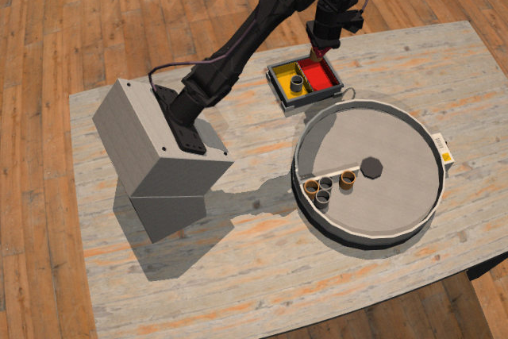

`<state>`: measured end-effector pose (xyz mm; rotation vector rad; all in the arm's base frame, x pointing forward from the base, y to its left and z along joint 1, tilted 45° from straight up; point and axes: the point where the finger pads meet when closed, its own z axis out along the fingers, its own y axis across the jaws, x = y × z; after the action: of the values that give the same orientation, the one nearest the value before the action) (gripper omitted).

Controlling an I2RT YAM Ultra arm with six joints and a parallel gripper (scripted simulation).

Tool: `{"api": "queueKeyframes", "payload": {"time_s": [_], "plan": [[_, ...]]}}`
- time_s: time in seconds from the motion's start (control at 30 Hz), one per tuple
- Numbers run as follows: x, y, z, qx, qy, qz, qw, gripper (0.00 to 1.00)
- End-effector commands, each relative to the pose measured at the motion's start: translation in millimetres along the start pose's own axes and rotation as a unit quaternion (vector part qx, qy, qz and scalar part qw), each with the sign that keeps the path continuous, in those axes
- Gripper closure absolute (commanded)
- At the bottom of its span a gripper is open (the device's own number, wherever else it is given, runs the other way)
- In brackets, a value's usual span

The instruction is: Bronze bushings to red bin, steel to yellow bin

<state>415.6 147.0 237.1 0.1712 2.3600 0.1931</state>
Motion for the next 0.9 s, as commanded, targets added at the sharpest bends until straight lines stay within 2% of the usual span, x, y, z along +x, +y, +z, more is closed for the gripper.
{"api": "queueKeyframes", "payload": {"time_s": [0.0,0.33,0.53,0.77,0.83,0.87], "plan": [[-14,9,-13.8,-0.011,-0.025,0.003,1.000,1.00],[-14,9,-13.4,-0.011,-0.025,0.003,1.000,1.00],[1,-2,20.2,0.001,0.001,-0.001,1.000,1.00],[-8,1,55.0,-0.004,-0.008,0.001,1.000,1.00],[-8,1,55.0,-0.004,-0.008,0.001,1.000,1.00],[-17,10,42.8,-0.018,-0.026,0.000,0.999,1.00]]}}
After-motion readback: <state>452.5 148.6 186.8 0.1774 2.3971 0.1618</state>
